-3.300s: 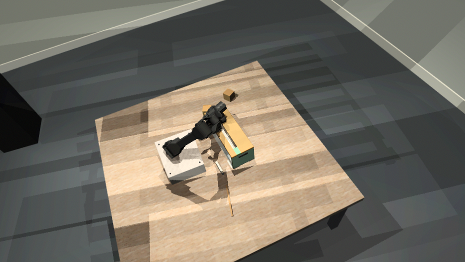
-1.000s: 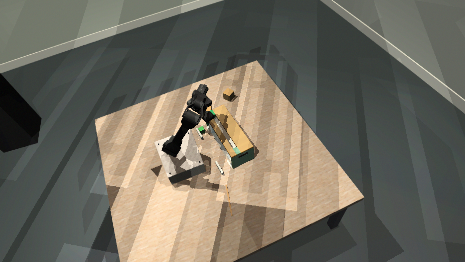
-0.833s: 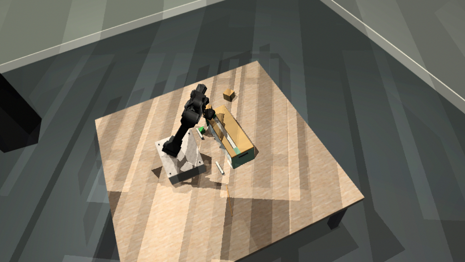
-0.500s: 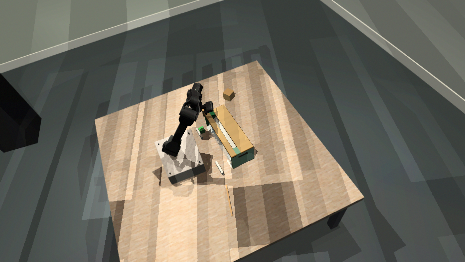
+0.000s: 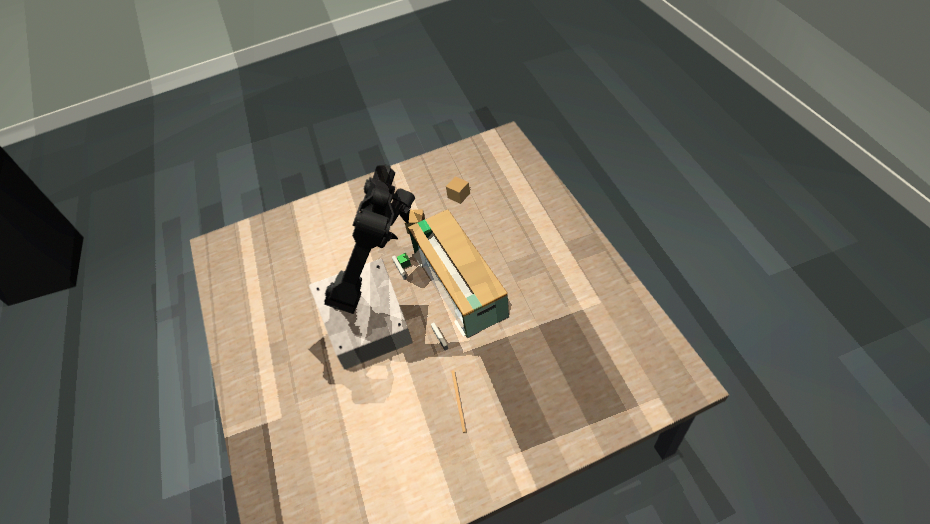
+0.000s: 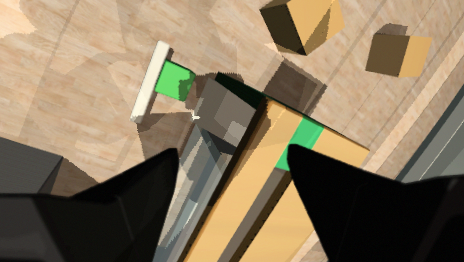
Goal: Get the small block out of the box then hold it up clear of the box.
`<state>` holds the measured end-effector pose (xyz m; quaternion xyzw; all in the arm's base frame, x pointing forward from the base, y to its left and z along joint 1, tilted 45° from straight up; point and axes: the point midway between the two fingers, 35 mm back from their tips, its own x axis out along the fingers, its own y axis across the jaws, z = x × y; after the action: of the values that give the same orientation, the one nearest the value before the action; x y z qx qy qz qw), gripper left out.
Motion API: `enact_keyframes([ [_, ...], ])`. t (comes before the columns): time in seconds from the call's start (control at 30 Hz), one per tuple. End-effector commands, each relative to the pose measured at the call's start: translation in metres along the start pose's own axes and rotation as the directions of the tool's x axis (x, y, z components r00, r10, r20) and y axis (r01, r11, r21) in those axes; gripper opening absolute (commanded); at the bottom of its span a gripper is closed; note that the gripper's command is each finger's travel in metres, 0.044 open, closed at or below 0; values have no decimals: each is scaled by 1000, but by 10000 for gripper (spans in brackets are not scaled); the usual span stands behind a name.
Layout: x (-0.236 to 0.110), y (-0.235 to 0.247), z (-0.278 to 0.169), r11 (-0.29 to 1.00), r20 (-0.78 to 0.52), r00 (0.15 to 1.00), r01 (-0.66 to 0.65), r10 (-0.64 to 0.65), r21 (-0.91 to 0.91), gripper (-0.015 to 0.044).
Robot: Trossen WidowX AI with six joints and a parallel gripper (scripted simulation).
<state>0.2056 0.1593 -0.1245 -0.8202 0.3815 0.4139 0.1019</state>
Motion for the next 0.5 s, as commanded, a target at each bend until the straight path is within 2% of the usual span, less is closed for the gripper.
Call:
enact_keyframes([
  [0.0,-2,5,10,597,-111,992,-51,-64,-800,285],
  [0.13,-2,5,11,454,-122,990,-76,-73,-888,285],
  [0.47,-2,5,11,454,-122,990,-76,-73,-888,285],
])
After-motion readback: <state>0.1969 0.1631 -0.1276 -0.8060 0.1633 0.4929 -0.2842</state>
